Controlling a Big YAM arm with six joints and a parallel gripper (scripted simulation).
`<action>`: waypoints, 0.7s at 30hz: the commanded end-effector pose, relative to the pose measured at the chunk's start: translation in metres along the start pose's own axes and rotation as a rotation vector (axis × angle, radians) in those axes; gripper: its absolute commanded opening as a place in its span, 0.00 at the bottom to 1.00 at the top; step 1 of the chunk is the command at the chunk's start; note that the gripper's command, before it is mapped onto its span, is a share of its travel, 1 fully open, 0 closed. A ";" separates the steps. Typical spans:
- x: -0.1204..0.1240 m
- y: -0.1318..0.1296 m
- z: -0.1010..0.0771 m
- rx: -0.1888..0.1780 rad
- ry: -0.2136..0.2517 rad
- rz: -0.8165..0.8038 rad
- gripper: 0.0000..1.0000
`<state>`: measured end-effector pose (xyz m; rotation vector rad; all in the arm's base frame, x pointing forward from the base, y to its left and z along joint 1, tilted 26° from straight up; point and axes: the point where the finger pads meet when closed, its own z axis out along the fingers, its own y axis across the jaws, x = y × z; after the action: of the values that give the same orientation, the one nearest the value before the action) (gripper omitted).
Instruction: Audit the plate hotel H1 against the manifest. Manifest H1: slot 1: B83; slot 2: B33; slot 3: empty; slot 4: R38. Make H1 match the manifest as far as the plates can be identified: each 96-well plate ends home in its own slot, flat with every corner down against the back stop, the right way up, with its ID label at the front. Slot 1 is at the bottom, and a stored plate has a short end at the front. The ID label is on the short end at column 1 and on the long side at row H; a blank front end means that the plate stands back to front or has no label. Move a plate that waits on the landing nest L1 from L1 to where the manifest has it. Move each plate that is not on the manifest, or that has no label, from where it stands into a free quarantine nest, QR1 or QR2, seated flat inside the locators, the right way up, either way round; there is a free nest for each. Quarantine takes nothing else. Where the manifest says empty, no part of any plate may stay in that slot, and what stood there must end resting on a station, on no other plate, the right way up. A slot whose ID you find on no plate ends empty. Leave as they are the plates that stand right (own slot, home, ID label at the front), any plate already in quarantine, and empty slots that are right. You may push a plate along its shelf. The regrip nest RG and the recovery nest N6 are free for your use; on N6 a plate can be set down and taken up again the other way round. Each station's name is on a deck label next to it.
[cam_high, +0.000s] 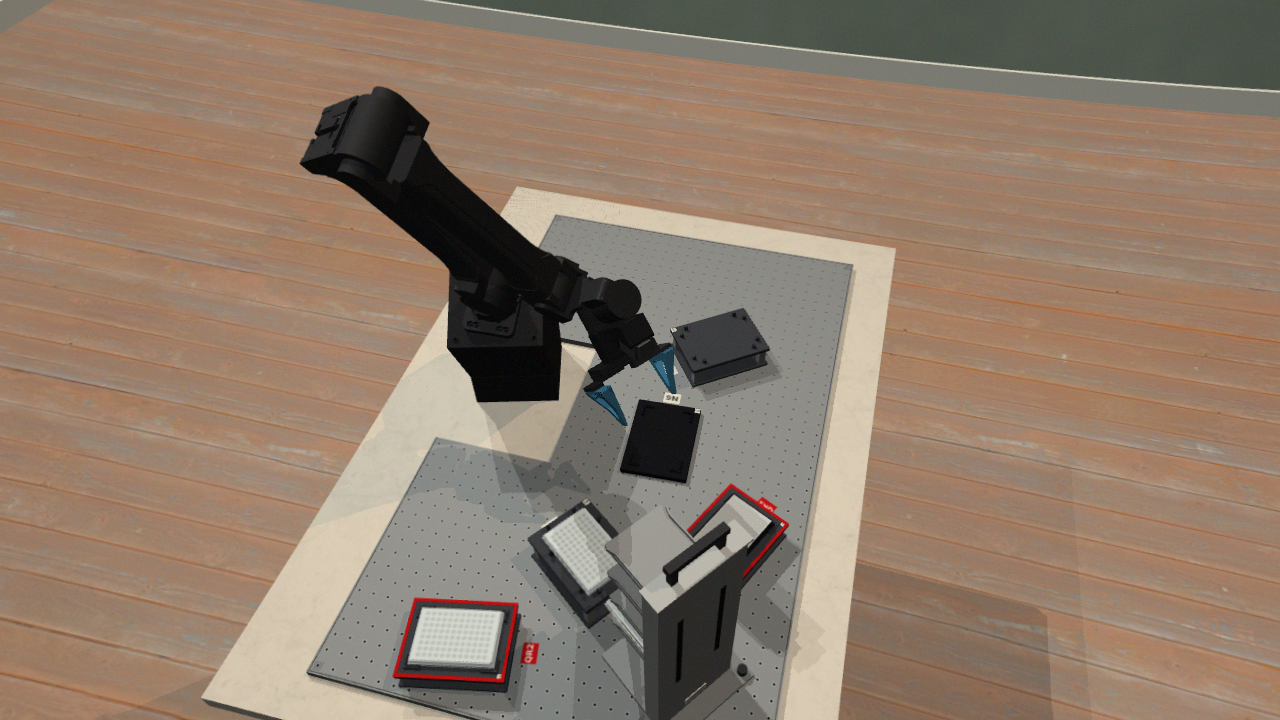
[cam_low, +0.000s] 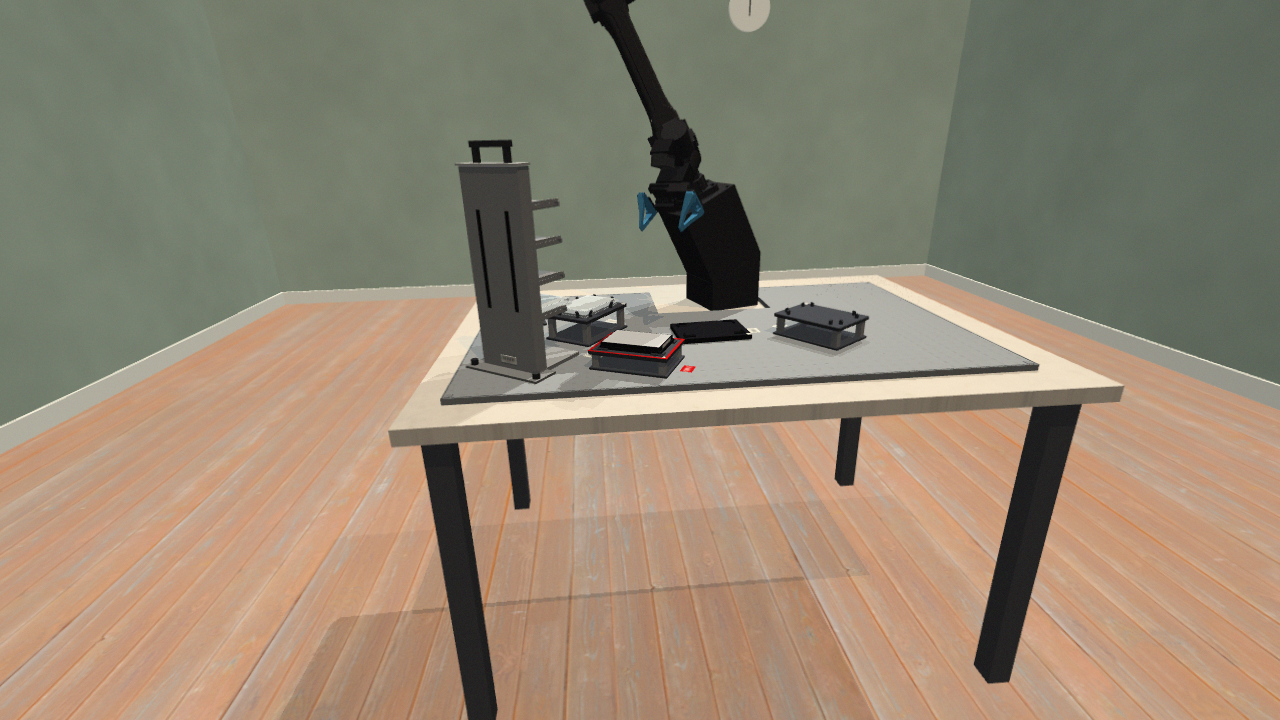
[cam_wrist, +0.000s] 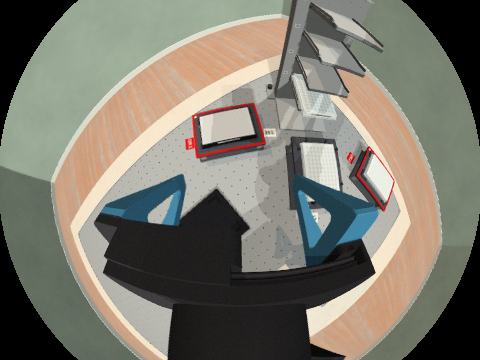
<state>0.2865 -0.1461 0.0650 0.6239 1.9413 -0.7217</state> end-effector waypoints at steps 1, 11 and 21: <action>-0.002 -0.013 0.002 0.018 0.005 -0.041 1.00; -0.012 -0.038 0.009 0.019 -0.003 -0.038 1.00; -0.026 -0.064 0.015 0.021 -0.015 -0.035 1.00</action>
<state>0.2588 -0.1995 0.0890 0.6221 1.9336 -0.7439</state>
